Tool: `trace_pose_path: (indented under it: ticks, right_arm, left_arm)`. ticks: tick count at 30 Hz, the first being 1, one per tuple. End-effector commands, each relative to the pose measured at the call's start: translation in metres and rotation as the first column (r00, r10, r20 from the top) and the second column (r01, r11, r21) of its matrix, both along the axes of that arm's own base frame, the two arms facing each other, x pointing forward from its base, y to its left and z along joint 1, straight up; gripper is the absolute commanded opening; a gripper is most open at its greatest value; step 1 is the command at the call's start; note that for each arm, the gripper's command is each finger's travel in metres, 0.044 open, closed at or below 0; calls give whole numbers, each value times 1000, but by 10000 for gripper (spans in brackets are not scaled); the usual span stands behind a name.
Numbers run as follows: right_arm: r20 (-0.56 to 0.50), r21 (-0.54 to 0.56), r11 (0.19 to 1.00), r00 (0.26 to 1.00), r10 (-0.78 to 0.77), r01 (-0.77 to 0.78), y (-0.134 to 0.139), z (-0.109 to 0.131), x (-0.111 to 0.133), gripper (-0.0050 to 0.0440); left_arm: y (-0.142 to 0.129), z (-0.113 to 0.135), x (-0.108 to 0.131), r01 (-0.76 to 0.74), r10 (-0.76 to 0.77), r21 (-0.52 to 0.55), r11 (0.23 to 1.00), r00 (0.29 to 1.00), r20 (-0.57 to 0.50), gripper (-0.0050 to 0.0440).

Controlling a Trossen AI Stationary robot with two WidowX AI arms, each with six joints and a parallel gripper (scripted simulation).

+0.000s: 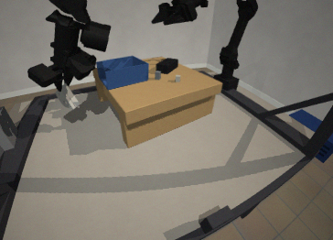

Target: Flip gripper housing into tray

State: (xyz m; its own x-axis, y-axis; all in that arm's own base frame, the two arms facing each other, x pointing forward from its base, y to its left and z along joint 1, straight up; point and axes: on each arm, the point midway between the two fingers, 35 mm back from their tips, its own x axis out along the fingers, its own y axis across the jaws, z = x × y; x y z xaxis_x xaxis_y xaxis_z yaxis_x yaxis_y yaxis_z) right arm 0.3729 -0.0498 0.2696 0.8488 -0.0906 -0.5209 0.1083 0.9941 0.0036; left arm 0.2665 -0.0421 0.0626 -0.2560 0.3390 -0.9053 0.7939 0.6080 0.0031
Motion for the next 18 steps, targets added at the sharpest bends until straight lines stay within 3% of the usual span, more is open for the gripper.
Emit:
trace_pose_path:
  ticks: [1,18]
  right_arm:
    - [25,-7,1000,1000,-2,2,0,11,-1,436]
    - [25,-7,1000,1000,-2,2,0,11,-1,436]
  left_arm:
    - [-2,5,5,-74,74,-12,997,997,20,118]
    - [-1,5,5,-328,328,-16,945,944,18,118]
